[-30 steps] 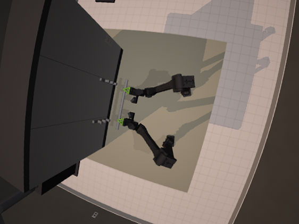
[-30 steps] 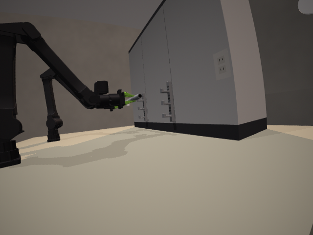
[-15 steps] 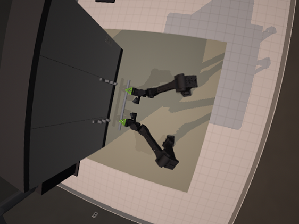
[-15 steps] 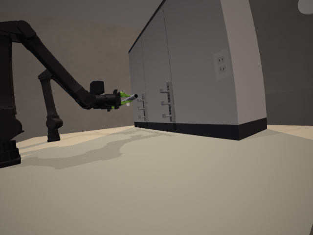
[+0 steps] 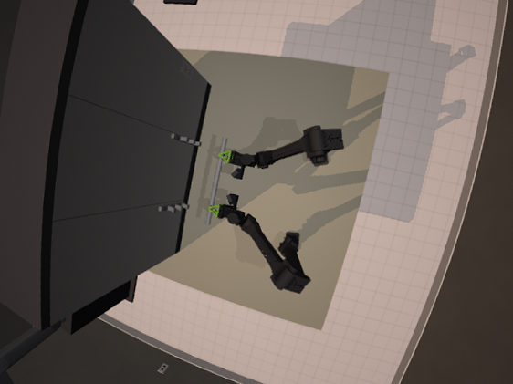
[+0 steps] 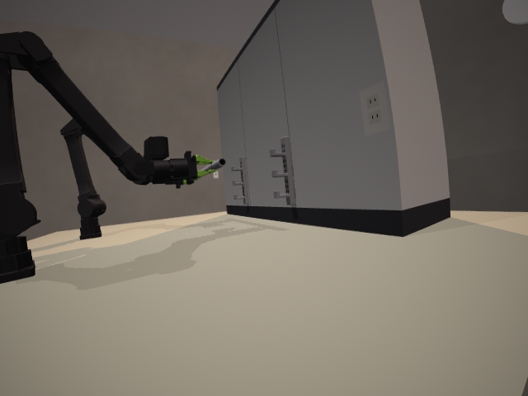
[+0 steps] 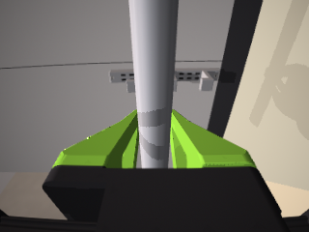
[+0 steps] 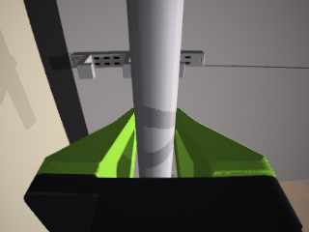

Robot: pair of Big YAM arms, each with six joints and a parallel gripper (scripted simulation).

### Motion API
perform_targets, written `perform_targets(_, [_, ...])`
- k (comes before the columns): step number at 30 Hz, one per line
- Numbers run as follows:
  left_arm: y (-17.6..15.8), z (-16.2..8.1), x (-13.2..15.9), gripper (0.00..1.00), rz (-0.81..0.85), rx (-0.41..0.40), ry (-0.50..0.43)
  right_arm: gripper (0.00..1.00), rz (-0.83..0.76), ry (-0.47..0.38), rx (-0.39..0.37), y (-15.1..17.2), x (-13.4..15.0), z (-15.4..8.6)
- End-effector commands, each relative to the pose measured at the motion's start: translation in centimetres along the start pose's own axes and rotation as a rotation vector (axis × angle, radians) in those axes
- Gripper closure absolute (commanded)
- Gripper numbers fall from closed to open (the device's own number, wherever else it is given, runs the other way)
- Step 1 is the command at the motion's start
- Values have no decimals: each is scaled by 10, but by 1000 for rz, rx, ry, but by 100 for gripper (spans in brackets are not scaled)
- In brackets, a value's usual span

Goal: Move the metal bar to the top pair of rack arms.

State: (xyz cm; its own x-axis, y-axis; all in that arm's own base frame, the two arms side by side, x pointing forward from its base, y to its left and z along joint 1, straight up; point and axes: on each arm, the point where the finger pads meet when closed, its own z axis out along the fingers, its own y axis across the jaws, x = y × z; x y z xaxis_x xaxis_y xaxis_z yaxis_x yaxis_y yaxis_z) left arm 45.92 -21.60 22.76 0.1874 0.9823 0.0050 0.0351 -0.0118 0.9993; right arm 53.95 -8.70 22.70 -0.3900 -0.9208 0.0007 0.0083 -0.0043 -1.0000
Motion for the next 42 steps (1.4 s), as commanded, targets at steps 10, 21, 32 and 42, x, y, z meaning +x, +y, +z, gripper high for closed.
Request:
perform_targets(10, [27, -21, 4, 100, -20, -72, 15, 100, 19, 12, 72, -27, 4, -24])
perform_targets(21, [26, -24, 4, 100, -20, -72, 15, 100, 19, 12, 72, -25, 4, -27])
perform_targets(32, [24, -24, 4, 100, -20, -72, 15, 100, 19, 12, 72, -24, 4, -27])
perform_targets(42, [22, -23, 4, 100, -20, -72, 15, 100, 19, 12, 72, -22, 5, -26])
